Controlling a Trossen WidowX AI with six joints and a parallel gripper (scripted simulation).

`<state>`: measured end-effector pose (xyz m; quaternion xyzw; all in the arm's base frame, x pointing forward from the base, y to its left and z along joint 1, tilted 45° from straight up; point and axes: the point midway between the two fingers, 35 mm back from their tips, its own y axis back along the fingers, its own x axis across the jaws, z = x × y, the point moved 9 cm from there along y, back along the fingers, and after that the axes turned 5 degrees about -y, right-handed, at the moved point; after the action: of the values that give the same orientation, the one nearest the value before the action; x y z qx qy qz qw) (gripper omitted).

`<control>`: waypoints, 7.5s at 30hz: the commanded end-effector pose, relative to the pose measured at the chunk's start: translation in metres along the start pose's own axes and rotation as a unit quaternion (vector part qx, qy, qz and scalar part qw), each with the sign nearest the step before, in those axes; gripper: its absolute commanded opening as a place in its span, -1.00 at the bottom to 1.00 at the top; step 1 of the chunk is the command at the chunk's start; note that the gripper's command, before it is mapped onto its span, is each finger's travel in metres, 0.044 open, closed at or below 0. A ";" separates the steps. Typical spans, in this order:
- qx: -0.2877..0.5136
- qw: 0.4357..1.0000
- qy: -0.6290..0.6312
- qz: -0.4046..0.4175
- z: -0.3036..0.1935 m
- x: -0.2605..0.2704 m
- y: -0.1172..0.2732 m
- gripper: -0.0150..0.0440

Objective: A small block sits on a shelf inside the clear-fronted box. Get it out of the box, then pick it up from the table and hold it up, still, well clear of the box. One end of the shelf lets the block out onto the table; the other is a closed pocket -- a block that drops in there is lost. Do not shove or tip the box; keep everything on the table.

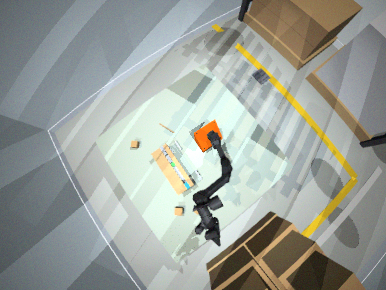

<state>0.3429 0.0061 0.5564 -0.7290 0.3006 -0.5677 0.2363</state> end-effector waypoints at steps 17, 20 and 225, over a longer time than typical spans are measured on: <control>-0.274 0.624 -0.690 0.242 0.159 -0.018 0.126 0.86; -0.285 0.481 -0.767 0.317 0.179 -0.029 0.159 0.86; 0.431 -0.657 0.494 0.372 0.086 -0.300 0.282 0.86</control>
<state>0.3269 0.0141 0.1335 -0.9727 0.0567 0.0276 -0.2235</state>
